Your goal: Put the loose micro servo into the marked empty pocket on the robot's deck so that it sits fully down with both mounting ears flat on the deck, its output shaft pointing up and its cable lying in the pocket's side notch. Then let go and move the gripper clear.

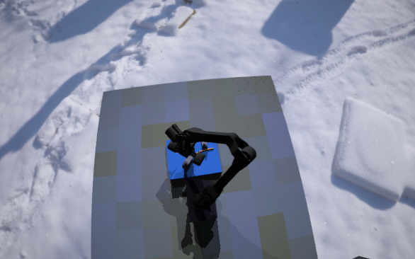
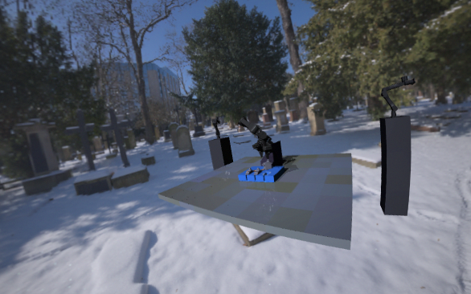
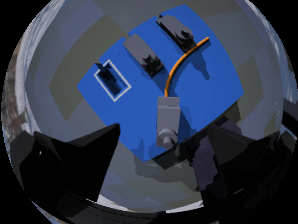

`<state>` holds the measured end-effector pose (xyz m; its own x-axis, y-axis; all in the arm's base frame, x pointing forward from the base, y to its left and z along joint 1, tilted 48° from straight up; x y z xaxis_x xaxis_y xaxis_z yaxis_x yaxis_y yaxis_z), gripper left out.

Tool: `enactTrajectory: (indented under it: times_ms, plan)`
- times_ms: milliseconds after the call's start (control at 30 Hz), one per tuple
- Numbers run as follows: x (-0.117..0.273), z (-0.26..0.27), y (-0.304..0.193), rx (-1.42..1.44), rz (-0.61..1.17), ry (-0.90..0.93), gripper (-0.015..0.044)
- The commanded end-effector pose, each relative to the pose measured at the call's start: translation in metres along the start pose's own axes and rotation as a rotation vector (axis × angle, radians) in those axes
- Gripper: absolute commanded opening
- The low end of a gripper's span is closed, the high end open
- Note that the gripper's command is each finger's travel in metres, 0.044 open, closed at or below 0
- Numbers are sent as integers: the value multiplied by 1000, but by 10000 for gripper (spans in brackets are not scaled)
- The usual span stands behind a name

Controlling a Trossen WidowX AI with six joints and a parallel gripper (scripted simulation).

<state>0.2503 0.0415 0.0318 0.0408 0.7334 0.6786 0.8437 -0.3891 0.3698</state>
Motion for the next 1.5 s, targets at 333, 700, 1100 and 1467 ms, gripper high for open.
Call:
enactTrajectory:
  times_ms: [333, 700, 1100, 1467]
  plan:
    - [-31, -4, -5, -4, 20, -22, 440]
    - [-41, -5, -6, -4, 20, -22, 440]
    - [-52, -5, -6, -4, 19, -23, 335]
    - [-52, -5, -6, -4, 19, -23, 85]
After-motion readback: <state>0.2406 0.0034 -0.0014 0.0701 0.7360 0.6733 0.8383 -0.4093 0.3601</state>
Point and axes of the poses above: the point midway between the two fingers, 35 mm back from their tips, its own x axis back along the fingers, its own z axis across the jaws, y = z × x, the point moved 8 cm from there along x, back along the fingers, and after that the axes turned 8 degrees about x, right-handed, at the moved point
